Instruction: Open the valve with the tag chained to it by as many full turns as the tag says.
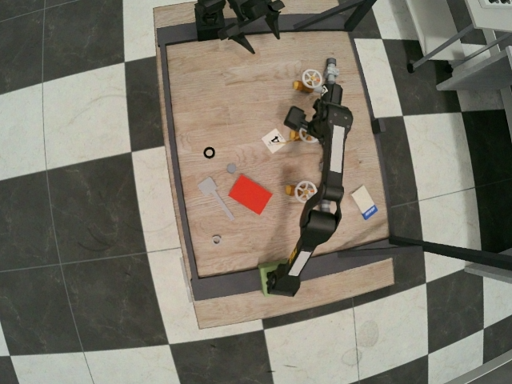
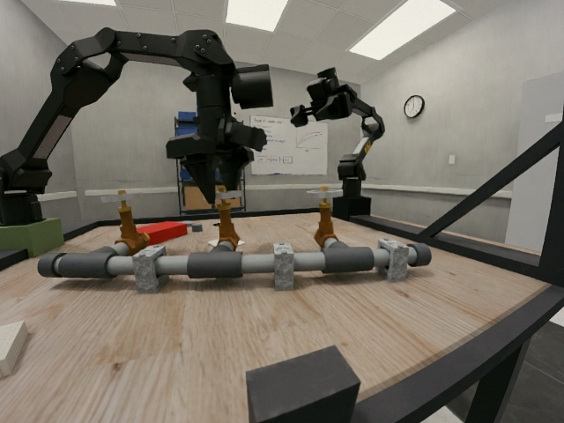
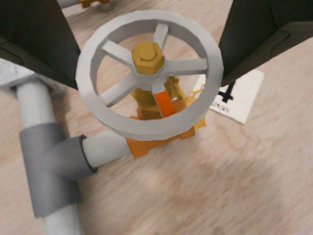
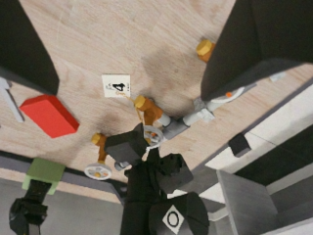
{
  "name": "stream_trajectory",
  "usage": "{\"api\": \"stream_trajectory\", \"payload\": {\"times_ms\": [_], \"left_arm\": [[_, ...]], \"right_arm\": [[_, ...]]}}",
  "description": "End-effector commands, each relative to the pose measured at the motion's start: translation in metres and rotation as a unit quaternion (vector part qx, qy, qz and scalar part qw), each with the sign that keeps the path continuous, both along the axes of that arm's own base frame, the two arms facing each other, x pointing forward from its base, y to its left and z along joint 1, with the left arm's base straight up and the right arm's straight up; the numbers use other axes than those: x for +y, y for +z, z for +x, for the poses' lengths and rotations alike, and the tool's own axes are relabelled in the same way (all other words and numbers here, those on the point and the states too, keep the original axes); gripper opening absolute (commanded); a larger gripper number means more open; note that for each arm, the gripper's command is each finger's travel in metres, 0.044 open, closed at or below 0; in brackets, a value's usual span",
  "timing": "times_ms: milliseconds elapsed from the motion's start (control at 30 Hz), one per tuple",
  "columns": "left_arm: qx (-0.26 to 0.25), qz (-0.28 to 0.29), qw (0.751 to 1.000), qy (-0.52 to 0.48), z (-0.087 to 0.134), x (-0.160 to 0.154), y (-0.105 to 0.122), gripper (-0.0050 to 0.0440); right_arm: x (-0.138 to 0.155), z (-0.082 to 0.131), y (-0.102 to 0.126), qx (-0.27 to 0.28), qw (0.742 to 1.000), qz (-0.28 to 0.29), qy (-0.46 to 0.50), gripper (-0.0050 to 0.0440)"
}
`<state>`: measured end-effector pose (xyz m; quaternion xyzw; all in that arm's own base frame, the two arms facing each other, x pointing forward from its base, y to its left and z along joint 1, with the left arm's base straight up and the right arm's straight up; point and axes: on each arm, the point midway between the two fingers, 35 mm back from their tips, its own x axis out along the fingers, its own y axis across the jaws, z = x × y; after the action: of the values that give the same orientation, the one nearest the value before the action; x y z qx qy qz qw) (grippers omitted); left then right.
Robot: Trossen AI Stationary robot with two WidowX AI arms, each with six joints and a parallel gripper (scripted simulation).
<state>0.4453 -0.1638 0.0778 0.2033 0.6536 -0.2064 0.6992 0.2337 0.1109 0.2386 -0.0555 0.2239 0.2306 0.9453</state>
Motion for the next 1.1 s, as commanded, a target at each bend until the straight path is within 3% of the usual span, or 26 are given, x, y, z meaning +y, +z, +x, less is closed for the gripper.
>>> {"api": "stream_trajectory", "payload": {"times_ms": [0,667,1067], "left_arm": [[-0.019,-0.013,0.997,0.079,0.0008,0.0009,0.0184,0.0294],[-0.016,-0.016,0.993,0.119,0.0011,0.0006,0.0155,0.0294],[-0.015,-0.03,0.951,0.306,0.001,0.001,0.018,0.0294]], "right_arm": [[0.0005,-0.0003,0.0098,-0.013,1.0,0.007,0.001,0.04],[0.0005,-0.0003,0.0098,-0.013,1.0,0.007,0.001,0.04],[0.0005,-0.0003,0.0098,-0.013,1.0,0.007,0.001,0.04]]}}
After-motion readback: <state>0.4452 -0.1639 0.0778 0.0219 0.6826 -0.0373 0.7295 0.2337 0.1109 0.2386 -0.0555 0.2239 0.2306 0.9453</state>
